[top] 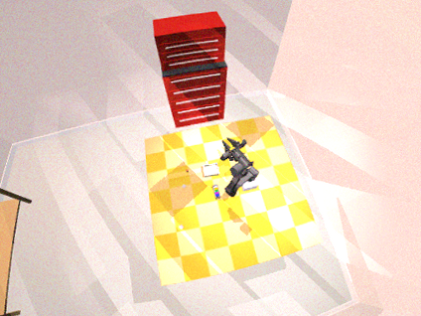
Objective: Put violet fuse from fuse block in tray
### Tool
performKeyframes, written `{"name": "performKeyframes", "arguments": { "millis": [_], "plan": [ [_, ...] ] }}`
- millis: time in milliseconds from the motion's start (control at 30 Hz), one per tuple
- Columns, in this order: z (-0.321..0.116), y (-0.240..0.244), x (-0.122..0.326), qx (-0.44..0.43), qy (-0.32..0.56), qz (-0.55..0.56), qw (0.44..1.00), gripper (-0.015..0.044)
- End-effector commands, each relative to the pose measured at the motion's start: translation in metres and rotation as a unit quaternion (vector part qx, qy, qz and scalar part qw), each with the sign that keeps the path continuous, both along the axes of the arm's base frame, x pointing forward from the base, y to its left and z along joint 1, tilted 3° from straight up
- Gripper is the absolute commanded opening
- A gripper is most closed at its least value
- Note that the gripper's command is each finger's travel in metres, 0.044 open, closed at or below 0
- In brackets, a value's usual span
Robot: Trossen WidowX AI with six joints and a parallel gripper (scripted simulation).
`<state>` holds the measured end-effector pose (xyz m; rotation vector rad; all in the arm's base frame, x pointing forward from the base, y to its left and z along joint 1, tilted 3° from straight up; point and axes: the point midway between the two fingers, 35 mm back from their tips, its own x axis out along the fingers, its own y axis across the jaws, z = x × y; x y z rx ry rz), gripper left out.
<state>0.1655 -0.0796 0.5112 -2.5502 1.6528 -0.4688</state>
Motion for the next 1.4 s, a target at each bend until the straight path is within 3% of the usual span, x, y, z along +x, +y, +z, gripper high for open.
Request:
{"name": "performKeyframes", "arguments": {
  "millis": [0,100,300,633,833,1033,1367],
  "plan": [
    [0.001,0.0,-0.001,0.001,-0.006,0.004,1.0,0.0142],
    [0.011,0.002,-0.022,0.021,-0.093,0.054,0.994,0.0067],
    [0.022,-0.018,-0.068,0.108,-0.301,0.169,0.932,0.0067],
    [-0.009,-0.1,-0.089,0.328,-0.551,0.265,0.721,0.0067],
    [-0.054,-0.148,-0.056,0.477,-0.63,0.249,0.56,0.0067],
    [-0.117,-0.171,0.005,0.612,-0.655,0.175,0.409,0.0067],
    [-0.24,-0.127,0.115,0.765,-0.6,-0.037,0.233,0.0067]
  ]
}}
